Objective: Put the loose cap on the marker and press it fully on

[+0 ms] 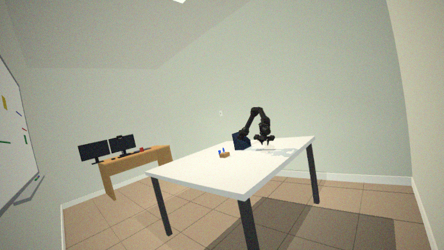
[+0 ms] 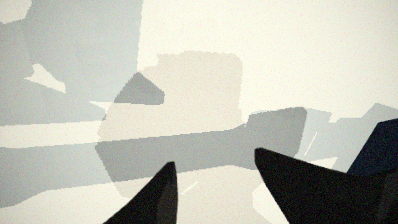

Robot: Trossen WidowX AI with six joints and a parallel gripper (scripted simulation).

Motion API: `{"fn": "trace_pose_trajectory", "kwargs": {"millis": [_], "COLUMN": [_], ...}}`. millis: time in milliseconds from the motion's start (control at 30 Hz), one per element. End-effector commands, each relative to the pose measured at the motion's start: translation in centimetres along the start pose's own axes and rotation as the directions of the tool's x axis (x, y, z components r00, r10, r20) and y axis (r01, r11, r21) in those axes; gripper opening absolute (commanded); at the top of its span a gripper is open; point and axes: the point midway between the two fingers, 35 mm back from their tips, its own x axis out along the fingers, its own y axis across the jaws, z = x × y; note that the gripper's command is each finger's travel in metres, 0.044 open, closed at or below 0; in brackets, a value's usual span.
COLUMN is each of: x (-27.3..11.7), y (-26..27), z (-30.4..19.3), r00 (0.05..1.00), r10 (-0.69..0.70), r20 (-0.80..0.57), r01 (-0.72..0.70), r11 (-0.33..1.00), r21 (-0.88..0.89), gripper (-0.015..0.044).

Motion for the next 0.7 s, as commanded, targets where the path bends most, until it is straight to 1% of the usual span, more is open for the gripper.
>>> {"fn": "trace_pose_trajectory", "kwargs": {"millis": [0, 167, 333, 500, 667], "x": [0.1, -0.5, -1.0, -1.7, -2.2], "y": [-4.6, -10.6, -17.5, -24.8, -32.3], "z": [5.6, 10.4, 13.7, 15.2, 15.0], "r00": [0.997, 0.993, 0.990, 0.990, 0.991], "r10": [-0.045, -0.082, -0.099, -0.096, -0.070], "r20": [0.055, 0.088, 0.097, 0.103, 0.115], "r01": [0.042, 0.070, 0.081, 0.070, 0.036], "r11": [0.998, 0.990, 0.981, 0.971, 0.960], "r21": [0.056, 0.124, 0.178, 0.230, 0.278], "gripper": [0.0241, 0.0241, 0.0241, 0.0241, 0.0241]}}
